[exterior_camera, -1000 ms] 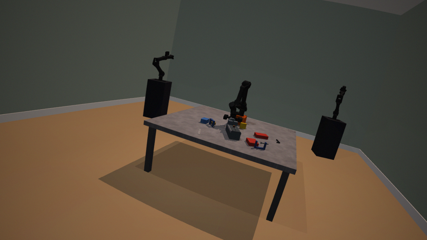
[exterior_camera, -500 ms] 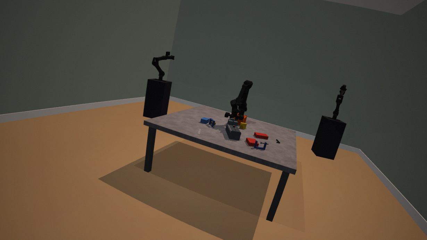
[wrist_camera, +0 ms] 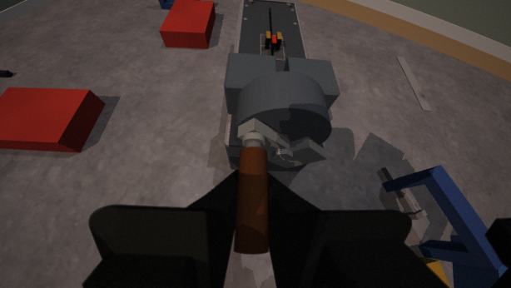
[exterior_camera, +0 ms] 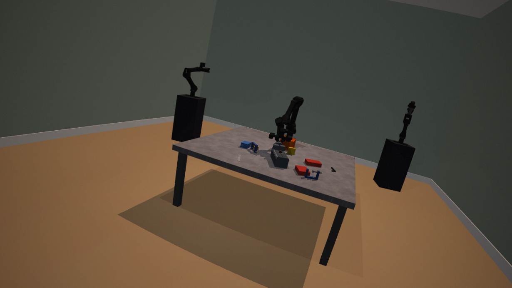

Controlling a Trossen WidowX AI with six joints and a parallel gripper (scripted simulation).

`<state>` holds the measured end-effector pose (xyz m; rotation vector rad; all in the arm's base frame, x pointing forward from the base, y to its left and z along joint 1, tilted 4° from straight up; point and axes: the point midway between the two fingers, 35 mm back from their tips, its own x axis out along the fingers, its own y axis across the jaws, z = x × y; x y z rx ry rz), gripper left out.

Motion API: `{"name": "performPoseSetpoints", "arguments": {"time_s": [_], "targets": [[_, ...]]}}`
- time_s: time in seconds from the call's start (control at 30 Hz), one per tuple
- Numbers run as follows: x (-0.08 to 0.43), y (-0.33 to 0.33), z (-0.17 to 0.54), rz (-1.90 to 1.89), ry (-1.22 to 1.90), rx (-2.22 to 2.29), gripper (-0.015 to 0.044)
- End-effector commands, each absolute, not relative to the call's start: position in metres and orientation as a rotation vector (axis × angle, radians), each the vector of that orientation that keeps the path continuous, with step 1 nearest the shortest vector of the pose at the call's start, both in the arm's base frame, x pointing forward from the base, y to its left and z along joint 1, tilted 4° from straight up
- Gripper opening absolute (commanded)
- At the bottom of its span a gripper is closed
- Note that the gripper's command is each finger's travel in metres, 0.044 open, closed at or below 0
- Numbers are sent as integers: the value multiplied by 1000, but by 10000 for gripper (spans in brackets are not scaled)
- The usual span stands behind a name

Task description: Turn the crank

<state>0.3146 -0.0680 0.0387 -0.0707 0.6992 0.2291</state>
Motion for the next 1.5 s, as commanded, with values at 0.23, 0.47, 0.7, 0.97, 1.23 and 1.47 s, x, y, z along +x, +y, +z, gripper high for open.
{"name": "performPoseSetpoints", "arguments": {"time_s": [0.23, 0.47, 0.7, 0.97, 1.23, 1.47], "targets": [[316, -80, 49, 221, 686, -80, 0], [317, -84, 50, 221, 686, -81, 0], [318, -87, 50, 221, 686, -81, 0], [319, -90, 50, 221, 686, -81, 0], [319, -92, 50, 220, 686, -81, 0], [320, -94, 49, 220, 686, -81, 0]]}}
